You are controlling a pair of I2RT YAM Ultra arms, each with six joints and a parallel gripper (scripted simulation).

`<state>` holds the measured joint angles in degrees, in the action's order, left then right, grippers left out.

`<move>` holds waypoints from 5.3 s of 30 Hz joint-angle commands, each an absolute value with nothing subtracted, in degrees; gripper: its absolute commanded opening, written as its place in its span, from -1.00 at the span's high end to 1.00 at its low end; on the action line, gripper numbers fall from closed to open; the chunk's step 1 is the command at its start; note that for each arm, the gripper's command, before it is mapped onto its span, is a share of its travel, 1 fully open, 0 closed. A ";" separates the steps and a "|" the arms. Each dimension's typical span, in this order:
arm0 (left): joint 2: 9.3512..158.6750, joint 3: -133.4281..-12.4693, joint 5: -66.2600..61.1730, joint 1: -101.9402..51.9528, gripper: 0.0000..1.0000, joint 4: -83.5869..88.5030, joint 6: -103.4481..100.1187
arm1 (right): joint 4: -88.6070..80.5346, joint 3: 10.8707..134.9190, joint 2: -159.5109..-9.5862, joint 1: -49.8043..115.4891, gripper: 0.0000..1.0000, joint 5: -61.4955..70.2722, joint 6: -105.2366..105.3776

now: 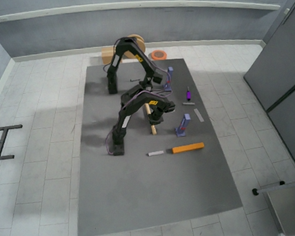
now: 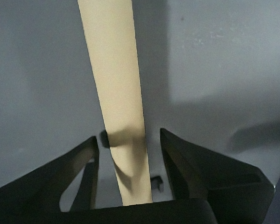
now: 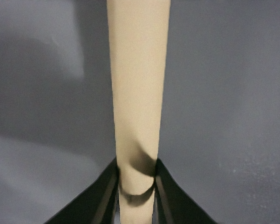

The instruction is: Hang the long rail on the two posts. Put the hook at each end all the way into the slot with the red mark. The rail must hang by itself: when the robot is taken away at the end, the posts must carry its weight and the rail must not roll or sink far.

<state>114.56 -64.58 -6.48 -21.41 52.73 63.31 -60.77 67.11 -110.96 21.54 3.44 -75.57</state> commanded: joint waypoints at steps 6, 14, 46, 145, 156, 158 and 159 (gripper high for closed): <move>114.71 -64.43 -6.90 -21.52 0.04 52.70 63.20 | -60.69 66.41 -109.89 21.26 1.00 4.30 -75.80; 114.71 -64.43 -6.90 -21.52 0.30 52.70 63.20 | -60.77 67.04 -110.41 21.45 0.62 3.81 -75.65; 114.63 -65.10 -6.82 -21.31 0.64 53.41 63.42 | -61.29 67.26 -110.05 21.46 0.62 3.81 -75.62; 87.94 -13.34 39.07 -42.43 0.64 -35.56 63.00 | 18.44 10.82 -64.87 41.91 0.62 -33.86 -67.58; 100.61 -10.63 40.92 -42.19 0.64 -61.92 66.46 | 44.06 5.96 -78.22 41.55 0.62 -35.10 -70.57; 100.61 -10.63 40.92 -42.19 0.64 -61.92 66.46 | 44.06 5.96 -78.22 41.55 0.62 -35.10 -70.57; 104.89 -10.56 40.71 -42.02 0.64 -65.19 67.13 | 47.73 5.58 -82.04 41.44 0.62 -35.03 -71.05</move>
